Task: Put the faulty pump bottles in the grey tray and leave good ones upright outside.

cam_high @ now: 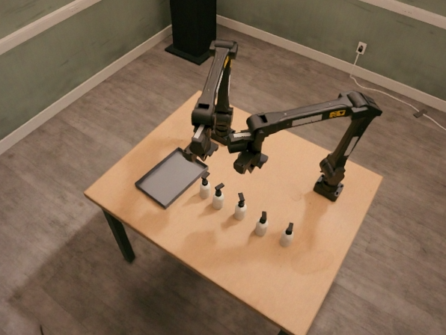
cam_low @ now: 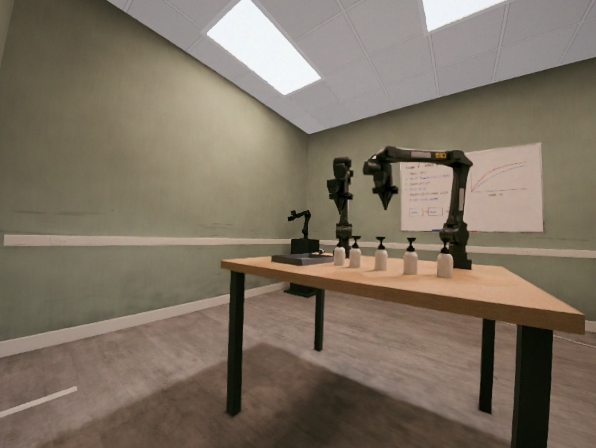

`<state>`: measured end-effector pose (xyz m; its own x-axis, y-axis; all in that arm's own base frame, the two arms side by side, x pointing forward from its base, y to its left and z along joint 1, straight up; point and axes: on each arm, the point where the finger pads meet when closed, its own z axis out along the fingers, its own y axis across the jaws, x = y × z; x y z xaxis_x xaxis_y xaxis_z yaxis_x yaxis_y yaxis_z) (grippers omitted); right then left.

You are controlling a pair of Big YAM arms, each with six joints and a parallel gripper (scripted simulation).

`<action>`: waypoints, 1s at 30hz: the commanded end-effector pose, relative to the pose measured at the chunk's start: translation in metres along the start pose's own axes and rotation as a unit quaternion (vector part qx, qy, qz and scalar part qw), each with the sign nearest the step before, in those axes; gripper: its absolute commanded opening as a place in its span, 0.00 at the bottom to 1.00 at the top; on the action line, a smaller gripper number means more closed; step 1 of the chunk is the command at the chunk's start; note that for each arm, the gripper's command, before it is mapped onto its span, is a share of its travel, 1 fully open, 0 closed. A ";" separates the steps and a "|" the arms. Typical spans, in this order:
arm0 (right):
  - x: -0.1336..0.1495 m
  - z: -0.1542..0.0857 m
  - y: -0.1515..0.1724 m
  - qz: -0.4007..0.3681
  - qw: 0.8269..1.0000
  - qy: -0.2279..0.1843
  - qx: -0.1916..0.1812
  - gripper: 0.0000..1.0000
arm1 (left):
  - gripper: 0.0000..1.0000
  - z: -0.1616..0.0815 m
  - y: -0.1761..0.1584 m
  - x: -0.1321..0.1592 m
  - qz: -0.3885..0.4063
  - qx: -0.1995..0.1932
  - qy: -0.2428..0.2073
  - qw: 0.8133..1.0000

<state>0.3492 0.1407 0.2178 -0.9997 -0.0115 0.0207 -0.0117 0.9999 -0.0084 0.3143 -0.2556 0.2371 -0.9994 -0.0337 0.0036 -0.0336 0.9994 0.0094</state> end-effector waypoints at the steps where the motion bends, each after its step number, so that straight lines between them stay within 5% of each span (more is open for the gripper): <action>1: -0.010 -0.027 0.004 0.006 1.000 -0.027 -0.011 0.00 | 0.00 -0.007 -0.002 -0.003 -0.005 0.008 -0.006 1.000; 8: -0.004 -0.015 0.002 0.006 1.000 -0.016 -0.006 0.00 | 0.00 -0.012 -0.008 -0.013 -0.005 0.018 -0.017 1.000; 11: -0.001 0.013 0.001 0.011 1.000 -0.012 -0.005 0.00 | 0.00 0.033 0.001 -0.016 0.007 0.001 0.003 1.000; 14: -0.002 0.030 0.001 0.011 1.000 -0.004 -0.002 0.00 | 0.00 0.036 -0.004 -0.029 0.007 0.009 -0.008 1.000; 17: -0.001 0.057 0.001 0.011 1.000 -0.003 -0.002 0.00 | 0.00 0.077 0.003 -0.036 0.004 0.000 0.004 1.000; 20: -0.001 0.076 0.001 0.010 1.000 -0.002 -0.001 0.00 | 0.00 0.088 -0.002 -0.053 0.001 0.007 -0.005 1.000; 30: -0.008 0.075 0.004 0.010 1.000 -0.020 -0.008 0.00 | 0.00 0.094 -0.005 -0.055 -0.005 0.011 -0.010 1.000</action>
<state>0.3474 0.1401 0.1316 -0.9997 -0.0018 0.0247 -0.0021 0.9999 -0.0103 0.3641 -0.2517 0.1318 -0.9987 -0.0497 0.0130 -0.0495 0.9987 0.0152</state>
